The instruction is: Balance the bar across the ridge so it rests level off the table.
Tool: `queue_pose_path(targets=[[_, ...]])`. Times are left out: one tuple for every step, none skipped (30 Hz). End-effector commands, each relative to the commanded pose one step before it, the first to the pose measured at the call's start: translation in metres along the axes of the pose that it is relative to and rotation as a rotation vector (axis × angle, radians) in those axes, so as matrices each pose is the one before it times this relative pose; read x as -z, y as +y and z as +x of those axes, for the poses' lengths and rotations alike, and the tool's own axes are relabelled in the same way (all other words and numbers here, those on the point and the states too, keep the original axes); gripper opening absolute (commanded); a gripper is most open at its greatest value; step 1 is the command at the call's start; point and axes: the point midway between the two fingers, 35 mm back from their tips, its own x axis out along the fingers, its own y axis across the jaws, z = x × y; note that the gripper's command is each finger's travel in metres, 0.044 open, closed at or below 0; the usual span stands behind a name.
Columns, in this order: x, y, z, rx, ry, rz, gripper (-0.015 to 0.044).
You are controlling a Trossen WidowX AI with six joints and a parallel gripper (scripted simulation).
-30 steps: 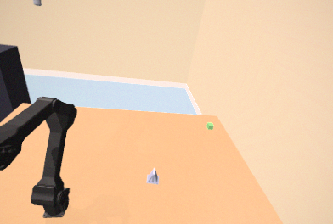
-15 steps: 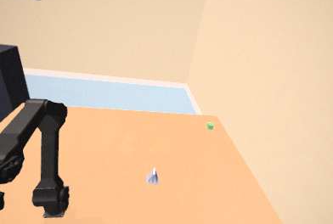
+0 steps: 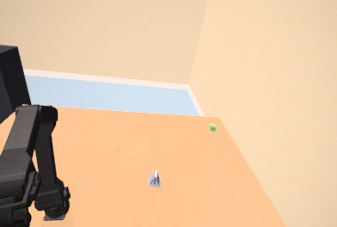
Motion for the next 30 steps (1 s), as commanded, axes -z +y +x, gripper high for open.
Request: queue_pose_path(targets=[[-0.01734,0.02341,0.00519,-0.09336,-0.02793,-0.0498,0.0315],[-0.00454,0.00580,0.00157,-0.02332,-0.00627,-0.0125,0.0315],[-0.00455,0.00578,0.00158,-0.02325,-0.00614,-0.0126,0.0315],[-0.00456,0.00575,0.00159,-0.02317,-0.00601,-0.0128,0.0315],[-0.00457,0.00573,0.00160,-0.02309,-0.00586,-0.0129,0.0315],[-0.00458,0.00570,0.00161,-0.02302,-0.00572,-0.0131,0.0315],[-0.00459,0.00568,0.00162,-0.02294,-0.00557,-0.0132,0.0315],[-0.00460,0.00565,0.00163,-0.02286,-0.00541,-0.0134,0.0315],[-0.00441,0.00574,0.00114,-0.02020,-0.00696,-0.0138,0.0315],[-0.00441,0.00571,0.00116,-0.02014,-0.00684,-0.0140,0.0315],[-0.00442,0.00568,0.00117,-0.02008,-0.00672,-0.0141,0.0315],[-0.00442,0.00566,0.00119,-0.02001,-0.00659,-0.0142,0.0315],[-0.00442,0.00563,0.00120,-0.01995,-0.00646,-0.0143,0.0315],[-0.00442,0.00561,0.00122,-0.01989,-0.00632,-0.0144,0.0315],[-0.00434,0.00544,0.00126,-0.01973,-0.00583,-0.0142,0.0315],[-0.00424,0.00526,0.00131,-0.01956,-0.00527,-0.0139,0.0315],[-0.00424,0.00523,0.00132,-0.01950,-0.00513,-0.0140,0.0315],[-0.00423,0.00521,0.00133,-0.01944,-0.00499,-0.0141,0.0315],[-0.00399,0.00464,0.00169,-0.02084,-0.00250,-0.0131,0.0315],[-0.00456,0.00529,0.00193,-0.02376,-0.00266,-0.0151,0.0315],[-0.00456,0.00525,0.00194,-0.02367,-0.00245,-0.0152,0.0315],[-0.00456,0.00522,0.00194,-0.02359,-0.00223,-0.0153,0.0315],[-0.00456,0.00519,0.00195,-0.02350,-0.00200,-0.0154,0.0315],[-0.00456,0.00516,0.00195,-0.02342,-0.00177,-0.0154,0.0315],[-0.00456,0.00512,0.00196,-0.02333,-0.00154,-0.0155,0.0315],[-0.00455,0.00509,0.00196,-0.02325,-0.00130,-0.0156,0.0315],[-0.00455,0.00506,0.00197,-0.02316,-0.00106,-0.0157,0.0315],[-0.00454,0.00502,0.00197,-0.02308,-0.00082,-0.0157,0.0315],[-0.00453,0.00499,0.00197,-0.02298,-0.00057,-0.0158,0.0315],[-0.00453,0.00496,0.00198,-0.02291,-0.00031,-0.0158,0.0315]])
